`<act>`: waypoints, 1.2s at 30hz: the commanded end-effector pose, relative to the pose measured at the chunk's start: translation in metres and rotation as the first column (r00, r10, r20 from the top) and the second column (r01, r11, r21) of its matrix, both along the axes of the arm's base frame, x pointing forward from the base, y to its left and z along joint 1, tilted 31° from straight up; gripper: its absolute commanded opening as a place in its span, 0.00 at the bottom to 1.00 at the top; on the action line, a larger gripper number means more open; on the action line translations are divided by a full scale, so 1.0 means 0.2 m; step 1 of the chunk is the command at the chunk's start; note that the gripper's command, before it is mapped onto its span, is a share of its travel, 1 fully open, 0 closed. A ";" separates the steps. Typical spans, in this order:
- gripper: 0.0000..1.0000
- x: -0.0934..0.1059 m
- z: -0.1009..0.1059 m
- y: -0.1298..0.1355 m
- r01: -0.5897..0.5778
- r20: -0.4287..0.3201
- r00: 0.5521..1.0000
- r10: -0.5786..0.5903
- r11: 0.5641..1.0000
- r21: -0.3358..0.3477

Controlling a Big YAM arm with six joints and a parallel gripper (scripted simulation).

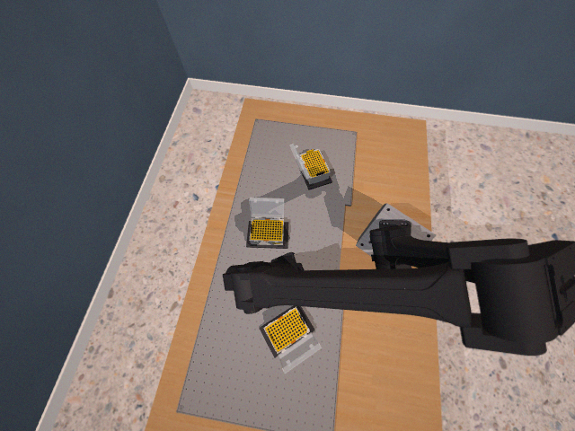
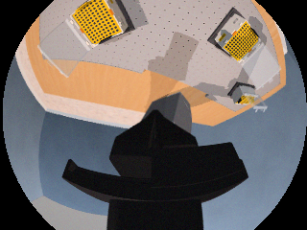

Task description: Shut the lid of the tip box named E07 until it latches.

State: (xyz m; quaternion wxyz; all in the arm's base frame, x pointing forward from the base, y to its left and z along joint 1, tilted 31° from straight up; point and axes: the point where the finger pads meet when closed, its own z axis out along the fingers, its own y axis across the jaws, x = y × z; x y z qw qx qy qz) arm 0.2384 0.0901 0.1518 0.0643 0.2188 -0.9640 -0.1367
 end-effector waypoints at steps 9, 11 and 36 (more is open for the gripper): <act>0.00 0.03 -0.12 0.06 -0.003 -0.010 1.000 0.003 1.000 0.000; 0.00 0.03 -0.14 0.07 -0.004 -0.010 1.000 0.004 1.000 -0.002; 0.00 0.18 -0.64 0.31 -0.004 -0.012 1.000 0.004 1.000 -0.002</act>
